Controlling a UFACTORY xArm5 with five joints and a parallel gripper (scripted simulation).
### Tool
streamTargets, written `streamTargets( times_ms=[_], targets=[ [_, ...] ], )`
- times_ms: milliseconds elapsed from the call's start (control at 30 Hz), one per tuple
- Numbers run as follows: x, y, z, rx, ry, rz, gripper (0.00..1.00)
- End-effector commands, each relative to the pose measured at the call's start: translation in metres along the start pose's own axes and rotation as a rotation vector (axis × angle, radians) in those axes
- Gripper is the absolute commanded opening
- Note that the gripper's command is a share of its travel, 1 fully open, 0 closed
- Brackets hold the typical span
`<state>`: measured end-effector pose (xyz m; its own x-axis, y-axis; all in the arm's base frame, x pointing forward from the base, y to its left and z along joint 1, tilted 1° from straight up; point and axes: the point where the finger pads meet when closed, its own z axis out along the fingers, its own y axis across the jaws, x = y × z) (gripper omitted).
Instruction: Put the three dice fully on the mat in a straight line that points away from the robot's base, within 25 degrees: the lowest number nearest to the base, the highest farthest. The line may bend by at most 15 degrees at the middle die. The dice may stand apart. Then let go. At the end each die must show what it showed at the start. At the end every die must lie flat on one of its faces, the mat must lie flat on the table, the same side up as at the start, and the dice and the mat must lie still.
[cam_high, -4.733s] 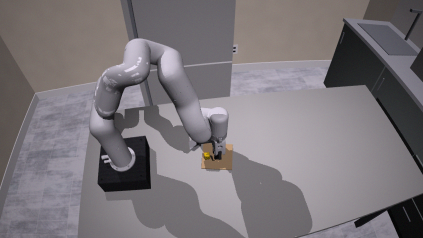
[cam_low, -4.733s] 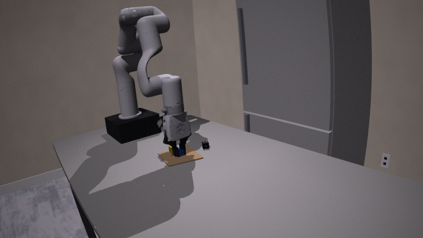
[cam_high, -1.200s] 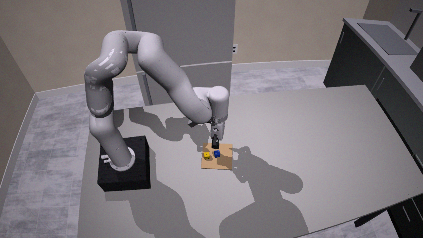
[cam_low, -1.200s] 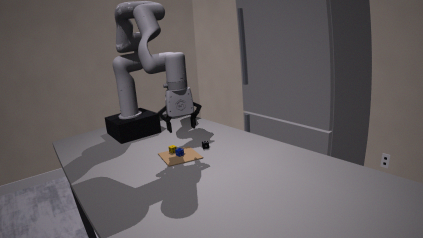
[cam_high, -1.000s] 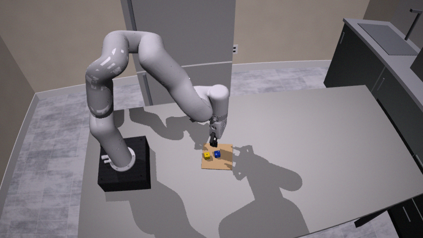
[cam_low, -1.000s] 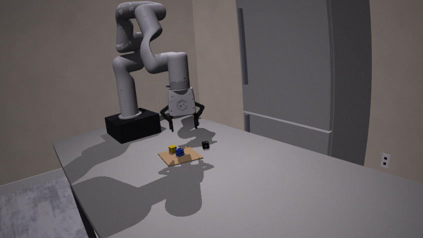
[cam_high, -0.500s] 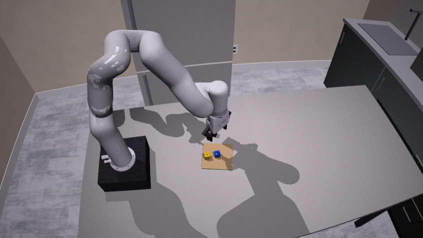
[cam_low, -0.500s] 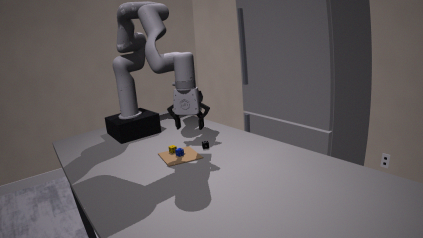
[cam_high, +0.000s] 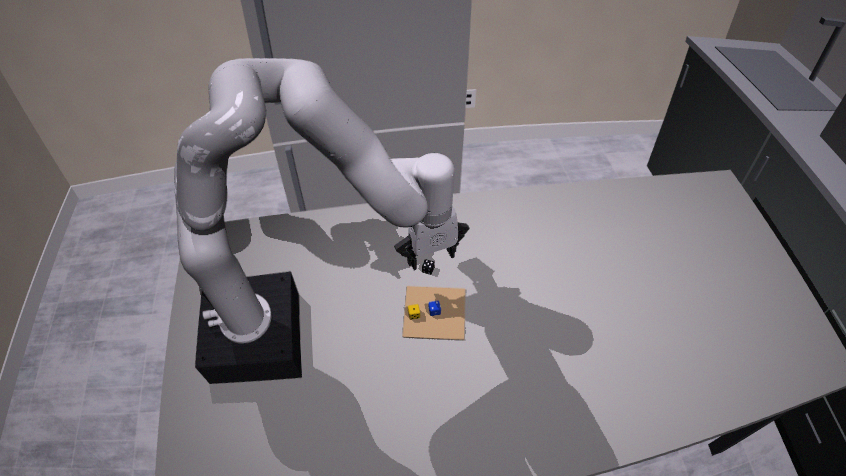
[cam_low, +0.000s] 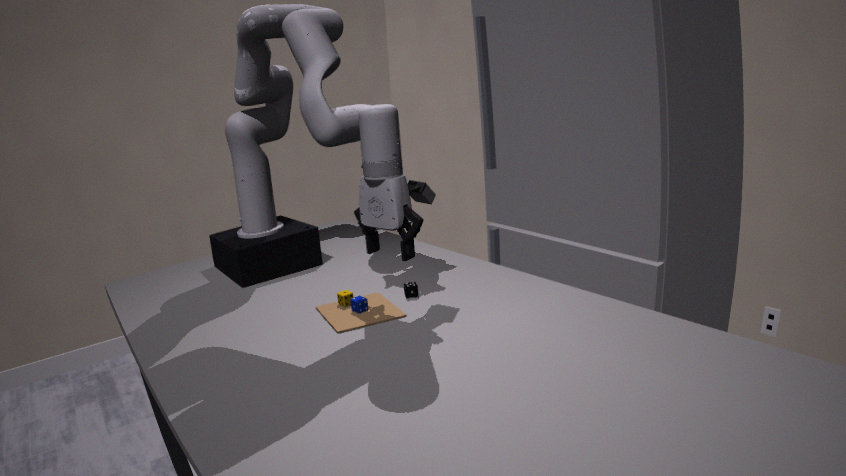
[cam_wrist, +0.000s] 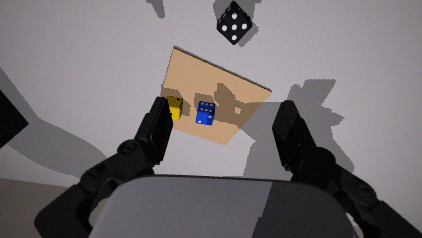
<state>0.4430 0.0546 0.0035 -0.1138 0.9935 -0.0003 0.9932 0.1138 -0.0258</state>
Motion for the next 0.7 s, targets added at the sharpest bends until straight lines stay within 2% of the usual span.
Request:
streamTargets(
  times_ms=[0,300,400,533,667],
  targets=[
    [0.01,0.003,0.0,-0.003,0.0,0.174,1.0],
    [0.025,0.006,0.002,-0.003,-0.001,0.439,1.0],
    [0.026,0.006,0.002,-0.003,-0.001,0.448,1.0],
    [0.035,0.007,0.003,-0.003,-0.001,0.593,1.0],
    [0.039,0.008,0.004,-0.003,-0.001,0.671,1.0]
  ],
)
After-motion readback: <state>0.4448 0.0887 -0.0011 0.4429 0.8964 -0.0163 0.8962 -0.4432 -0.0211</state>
